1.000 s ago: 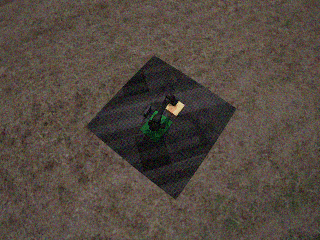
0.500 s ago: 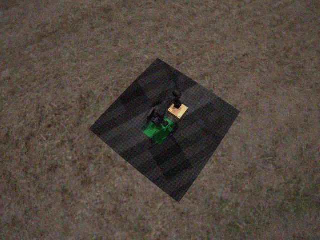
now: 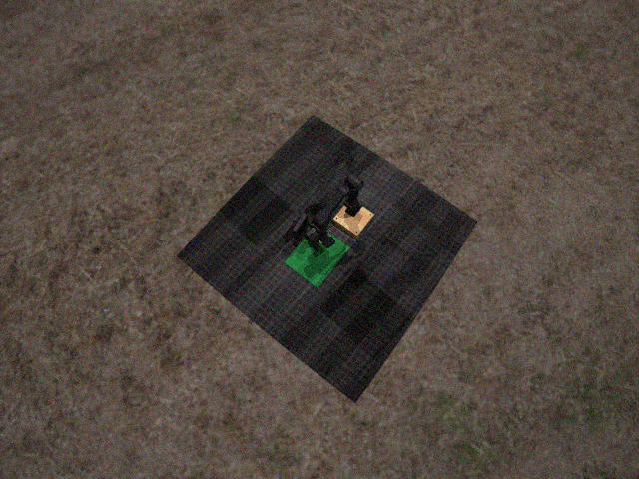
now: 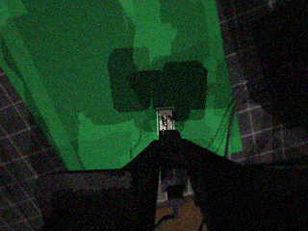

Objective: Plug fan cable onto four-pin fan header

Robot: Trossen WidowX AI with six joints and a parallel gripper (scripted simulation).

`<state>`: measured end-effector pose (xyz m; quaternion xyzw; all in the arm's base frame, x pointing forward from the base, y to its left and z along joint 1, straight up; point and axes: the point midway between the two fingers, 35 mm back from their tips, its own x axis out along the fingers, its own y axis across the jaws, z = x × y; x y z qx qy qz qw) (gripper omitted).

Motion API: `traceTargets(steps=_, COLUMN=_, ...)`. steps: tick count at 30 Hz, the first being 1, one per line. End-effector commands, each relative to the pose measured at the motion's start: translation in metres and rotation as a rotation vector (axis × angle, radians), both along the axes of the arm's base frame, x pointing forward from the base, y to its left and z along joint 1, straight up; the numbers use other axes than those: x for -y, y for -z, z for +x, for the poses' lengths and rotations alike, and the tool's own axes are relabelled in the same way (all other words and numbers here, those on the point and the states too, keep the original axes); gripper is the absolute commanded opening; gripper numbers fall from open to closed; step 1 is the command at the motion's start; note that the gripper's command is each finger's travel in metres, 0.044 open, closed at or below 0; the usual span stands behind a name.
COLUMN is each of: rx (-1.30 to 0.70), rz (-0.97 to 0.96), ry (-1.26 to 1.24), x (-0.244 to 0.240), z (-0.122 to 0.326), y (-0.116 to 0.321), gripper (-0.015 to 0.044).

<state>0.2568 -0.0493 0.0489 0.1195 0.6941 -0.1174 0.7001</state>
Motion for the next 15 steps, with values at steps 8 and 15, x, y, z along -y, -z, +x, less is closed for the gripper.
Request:
traceTargets(steps=8, rx=0.009, rz=-0.005, ry=0.012, x=0.0033, z=0.0055, y=-0.0036, gripper=0.0)
traceTargets(steps=15, rx=0.009, rz=-0.005, ry=0.012, x=0.0039, z=0.0068, y=-0.0038, gripper=0.0)
